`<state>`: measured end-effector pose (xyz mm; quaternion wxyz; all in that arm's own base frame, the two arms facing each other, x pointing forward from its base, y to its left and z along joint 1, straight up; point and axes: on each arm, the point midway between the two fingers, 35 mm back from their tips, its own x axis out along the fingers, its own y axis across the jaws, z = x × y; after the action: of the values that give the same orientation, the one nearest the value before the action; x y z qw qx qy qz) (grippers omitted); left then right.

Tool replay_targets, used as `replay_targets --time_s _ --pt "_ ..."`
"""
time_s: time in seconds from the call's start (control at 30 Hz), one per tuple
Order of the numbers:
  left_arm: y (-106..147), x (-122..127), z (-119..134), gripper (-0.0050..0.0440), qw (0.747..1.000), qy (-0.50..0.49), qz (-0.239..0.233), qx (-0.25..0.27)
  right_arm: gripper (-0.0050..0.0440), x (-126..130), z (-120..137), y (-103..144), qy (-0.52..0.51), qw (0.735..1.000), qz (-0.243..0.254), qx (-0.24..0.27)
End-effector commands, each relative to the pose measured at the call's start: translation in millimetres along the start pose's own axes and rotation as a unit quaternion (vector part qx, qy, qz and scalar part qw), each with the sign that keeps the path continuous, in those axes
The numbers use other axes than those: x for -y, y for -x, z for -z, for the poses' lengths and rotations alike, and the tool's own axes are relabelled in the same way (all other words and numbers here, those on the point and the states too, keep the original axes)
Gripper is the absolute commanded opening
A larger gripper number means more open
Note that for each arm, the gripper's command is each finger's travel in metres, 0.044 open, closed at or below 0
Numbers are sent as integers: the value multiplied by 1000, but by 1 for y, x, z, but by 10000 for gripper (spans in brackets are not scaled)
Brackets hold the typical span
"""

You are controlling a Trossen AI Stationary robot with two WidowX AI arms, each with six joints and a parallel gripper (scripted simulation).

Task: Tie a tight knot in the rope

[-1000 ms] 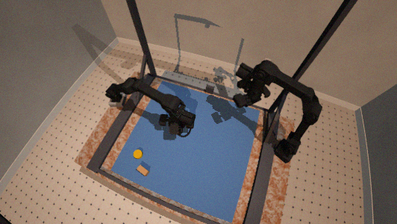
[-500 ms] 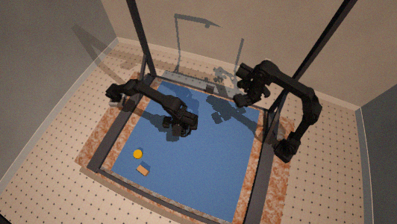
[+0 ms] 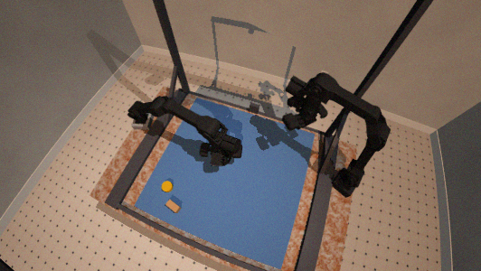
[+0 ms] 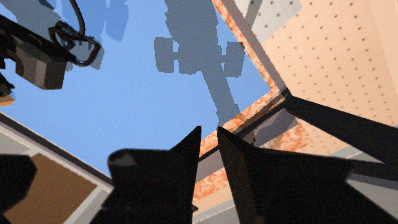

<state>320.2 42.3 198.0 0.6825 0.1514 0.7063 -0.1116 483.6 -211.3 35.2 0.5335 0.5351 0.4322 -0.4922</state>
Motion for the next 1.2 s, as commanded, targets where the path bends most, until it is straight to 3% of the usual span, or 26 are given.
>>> replay_targets --time_s 0.0,1.17 --pt "8 0 2 85 1000 4 -8 11 85 -6 -2 13 2 1000 -17 6" --pt "8 0 2 85 1000 4 -8 11 85 -4 -2 -14 2 1000 -4 1"
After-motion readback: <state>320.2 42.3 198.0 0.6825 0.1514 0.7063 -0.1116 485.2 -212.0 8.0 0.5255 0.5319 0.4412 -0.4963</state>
